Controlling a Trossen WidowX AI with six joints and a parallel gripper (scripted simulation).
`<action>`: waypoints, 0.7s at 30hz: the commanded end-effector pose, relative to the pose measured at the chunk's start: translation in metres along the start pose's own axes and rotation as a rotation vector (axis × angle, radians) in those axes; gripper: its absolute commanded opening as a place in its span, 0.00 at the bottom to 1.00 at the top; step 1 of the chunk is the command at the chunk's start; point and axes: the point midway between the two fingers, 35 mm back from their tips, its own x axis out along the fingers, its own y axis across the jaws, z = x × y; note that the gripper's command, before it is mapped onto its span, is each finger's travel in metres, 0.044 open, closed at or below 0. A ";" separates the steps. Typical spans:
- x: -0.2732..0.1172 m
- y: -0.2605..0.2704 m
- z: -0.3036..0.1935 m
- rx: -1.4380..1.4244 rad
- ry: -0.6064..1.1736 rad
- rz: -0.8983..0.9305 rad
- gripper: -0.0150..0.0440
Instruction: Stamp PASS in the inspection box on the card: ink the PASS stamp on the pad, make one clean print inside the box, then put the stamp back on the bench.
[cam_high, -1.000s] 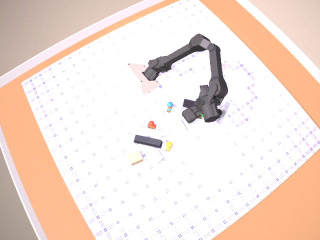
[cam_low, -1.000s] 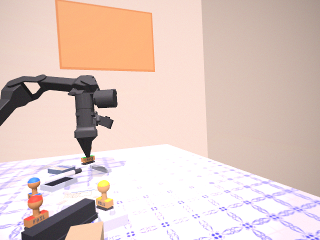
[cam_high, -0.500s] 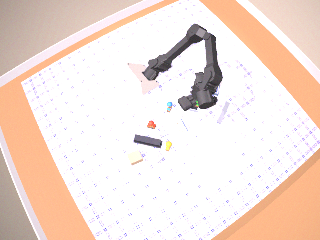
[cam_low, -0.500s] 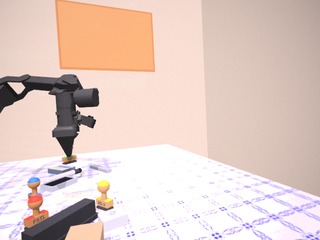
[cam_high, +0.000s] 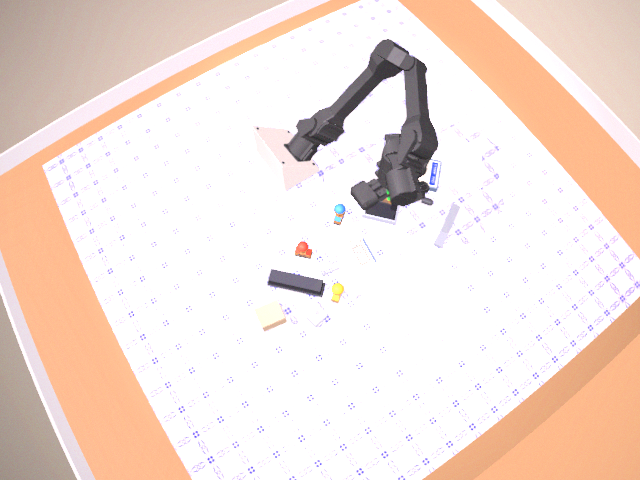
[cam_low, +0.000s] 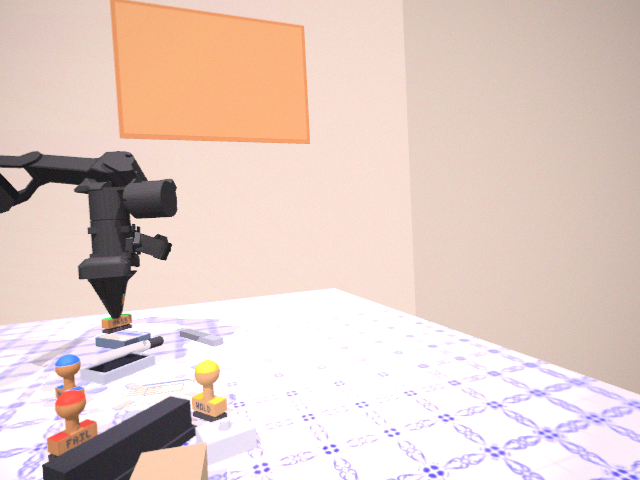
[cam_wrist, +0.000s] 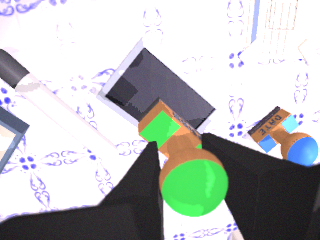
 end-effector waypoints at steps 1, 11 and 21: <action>0.002 0.000 -0.001 0.001 -0.001 -0.004 0.25; 0.009 0.000 -0.001 0.001 -0.002 -0.004 0.25; 0.015 0.000 0.000 0.000 -0.003 -0.004 0.25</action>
